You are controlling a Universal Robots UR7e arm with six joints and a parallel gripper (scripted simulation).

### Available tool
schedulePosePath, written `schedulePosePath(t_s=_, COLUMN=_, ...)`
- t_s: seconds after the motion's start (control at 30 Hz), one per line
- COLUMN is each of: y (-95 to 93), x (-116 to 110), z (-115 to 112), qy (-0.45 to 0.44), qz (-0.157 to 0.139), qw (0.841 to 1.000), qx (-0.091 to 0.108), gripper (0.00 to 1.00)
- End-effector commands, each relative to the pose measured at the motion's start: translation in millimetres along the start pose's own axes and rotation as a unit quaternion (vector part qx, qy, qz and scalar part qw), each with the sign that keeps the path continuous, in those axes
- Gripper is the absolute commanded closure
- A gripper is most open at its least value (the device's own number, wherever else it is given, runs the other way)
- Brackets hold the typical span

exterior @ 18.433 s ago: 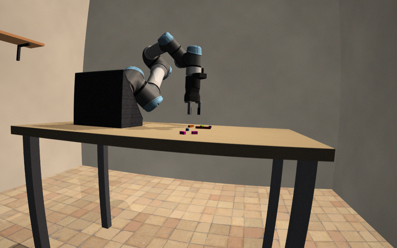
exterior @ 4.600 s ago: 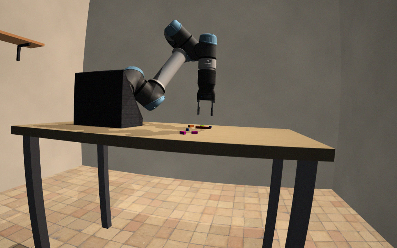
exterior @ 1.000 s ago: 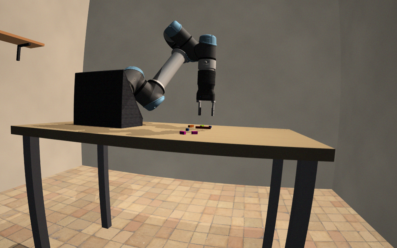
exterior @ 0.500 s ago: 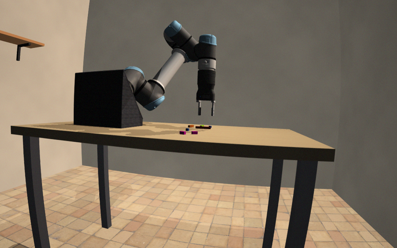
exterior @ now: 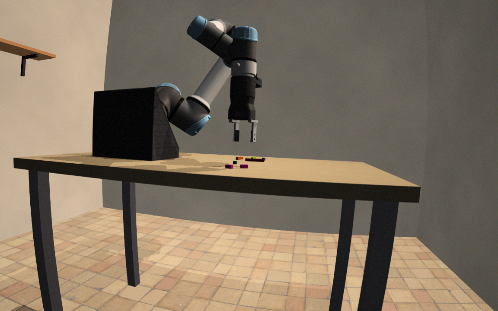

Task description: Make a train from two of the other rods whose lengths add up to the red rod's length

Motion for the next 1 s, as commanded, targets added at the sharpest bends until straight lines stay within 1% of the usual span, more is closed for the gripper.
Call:
schedulePosePath(t_s=0.0, y=-1.5, x=-46.0, z=8.9, qy=-0.039, qz=0.0, qw=0.999, qx=0.0, gripper=0.0)
schedulePosePath(t_s=0.07, y=-2.7, x=-64.5, z=9.4, qy=-0.056, qz=0.001, qw=0.998, qx=0.0, gripper=0.0)
schedulePosePath(t_s=0.13, y=-3.7, x=-76.3, z=9.4, qy=-0.067, qz=0.002, qw=0.998, qx=0.001, gripper=0.0)
schedulePosePath(t_s=0.2, y=-4.3, x=-81.9, z=9.3, qy=-0.072, qz=0.002, qw=0.997, qx=0.001, gripper=0.0)
schedulePosePath(t_s=0.3, y=-4.4, x=-83.2, z=9.3, qy=-0.074, qz=0.003, qw=0.997, qx=0.001, gripper=0.0)
schedulePosePath(t_s=0.33, y=-4.4, x=-83.2, z=9.3, qy=-0.074, qz=0.003, qw=0.997, qx=0.001, gripper=0.3)
schedulePosePath(t_s=0.97, y=-4.4, x=-83.2, z=9.3, qy=-0.074, qz=0.003, qw=0.997, qx=0.001, gripper=0.3)
Point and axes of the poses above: the point where the finger pads meet when closed, its own y axis back along the fingers, its own z axis across the jaws, x = y × z, the point moved 1 cm from there along y, back along the fingers, and after that the axes turned 8 degrees about -y, right-handed, at the moved point
